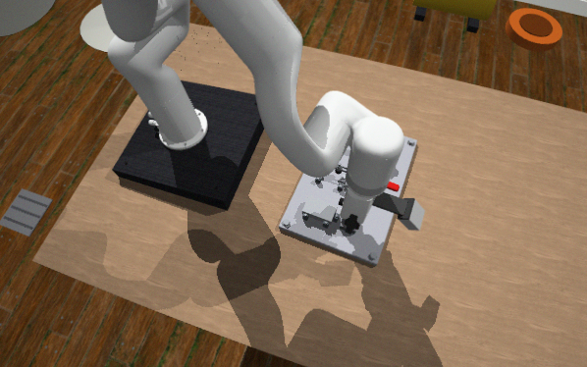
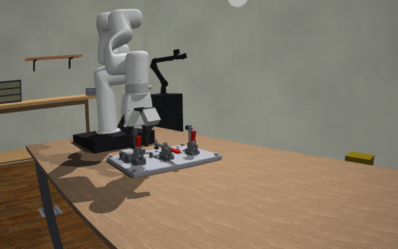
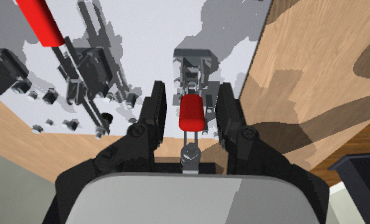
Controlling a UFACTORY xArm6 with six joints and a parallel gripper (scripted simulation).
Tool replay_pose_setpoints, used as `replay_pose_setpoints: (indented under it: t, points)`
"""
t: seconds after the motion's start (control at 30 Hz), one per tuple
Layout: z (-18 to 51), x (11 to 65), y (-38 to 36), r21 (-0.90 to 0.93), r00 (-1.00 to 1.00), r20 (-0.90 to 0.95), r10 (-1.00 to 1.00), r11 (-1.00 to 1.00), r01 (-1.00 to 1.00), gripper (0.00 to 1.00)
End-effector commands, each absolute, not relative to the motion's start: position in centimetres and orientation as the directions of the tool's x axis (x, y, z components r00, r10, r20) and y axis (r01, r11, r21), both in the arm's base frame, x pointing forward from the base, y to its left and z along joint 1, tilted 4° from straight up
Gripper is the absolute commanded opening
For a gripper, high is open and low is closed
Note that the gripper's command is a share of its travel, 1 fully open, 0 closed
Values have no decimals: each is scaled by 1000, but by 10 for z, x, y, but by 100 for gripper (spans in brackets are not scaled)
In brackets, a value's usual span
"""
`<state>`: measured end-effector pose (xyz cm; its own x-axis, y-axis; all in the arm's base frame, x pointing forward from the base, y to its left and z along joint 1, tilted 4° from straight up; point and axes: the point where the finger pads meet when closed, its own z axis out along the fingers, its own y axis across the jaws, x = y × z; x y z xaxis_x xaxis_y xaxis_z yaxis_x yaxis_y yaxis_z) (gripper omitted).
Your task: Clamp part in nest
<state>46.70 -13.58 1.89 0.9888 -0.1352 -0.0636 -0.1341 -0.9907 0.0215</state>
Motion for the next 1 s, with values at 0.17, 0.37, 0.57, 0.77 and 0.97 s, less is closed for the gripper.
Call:
replay_pose_setpoints:
  t: [0.17,0.37,0.57,0.77,0.97]
  points:
    - [20,469,-136,22,989,-59,-135,-991,-134,0]
    - [20,469,-136,22,989,-59,-135,-991,-134,0]
    - [20,469,-136,22,989,-59,-135,-991,-134,0]
    - [20,469,-136,22,989,-59,-135,-991,-134,0]
    - [20,469,-136,22,989,-59,-135,-991,-134,0]
